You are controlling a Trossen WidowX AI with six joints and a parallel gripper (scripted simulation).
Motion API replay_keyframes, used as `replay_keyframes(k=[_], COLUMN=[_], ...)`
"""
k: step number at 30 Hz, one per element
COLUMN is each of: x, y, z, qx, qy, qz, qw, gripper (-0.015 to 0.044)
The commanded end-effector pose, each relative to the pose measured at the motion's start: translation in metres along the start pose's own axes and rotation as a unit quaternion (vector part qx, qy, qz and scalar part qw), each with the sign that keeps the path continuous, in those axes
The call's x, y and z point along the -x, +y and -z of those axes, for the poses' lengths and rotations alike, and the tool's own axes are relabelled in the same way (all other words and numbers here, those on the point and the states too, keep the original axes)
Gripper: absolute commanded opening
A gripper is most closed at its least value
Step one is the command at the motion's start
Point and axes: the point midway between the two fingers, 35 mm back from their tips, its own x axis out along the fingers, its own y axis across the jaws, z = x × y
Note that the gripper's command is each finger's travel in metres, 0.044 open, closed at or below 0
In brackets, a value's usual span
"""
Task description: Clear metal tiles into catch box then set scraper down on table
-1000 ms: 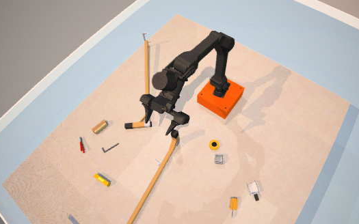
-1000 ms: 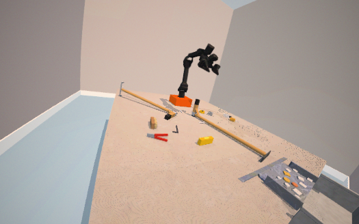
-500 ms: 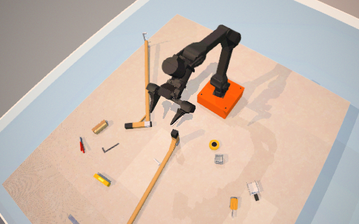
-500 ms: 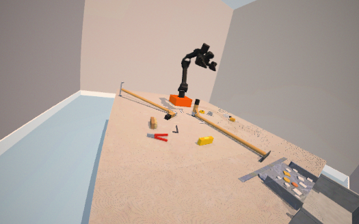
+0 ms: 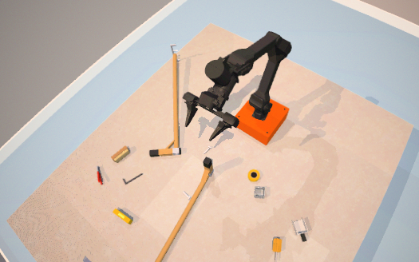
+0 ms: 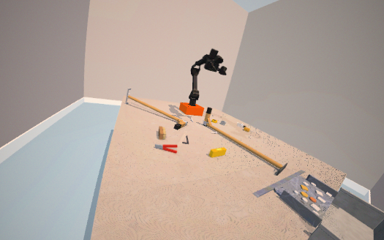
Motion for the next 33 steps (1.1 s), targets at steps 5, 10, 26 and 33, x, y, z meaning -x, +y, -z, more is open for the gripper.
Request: replay_keyframes(k=[5, 10, 26, 33], x=[0.022, 0.033, 0.067, 0.079], y=[0.002, 0.003, 0.006, 0.008], z=[0.006, 0.009, 0.025, 0.033], qx=[-0.002, -0.001, 0.001, 0.003], qy=[-0.03, -0.048, -0.105, -0.129], qz=[0.001, 0.003, 0.008, 0.01], qw=[1.0, 0.999, 0.994, 0.992], gripper=[0.044, 0.044, 0.044, 0.044])
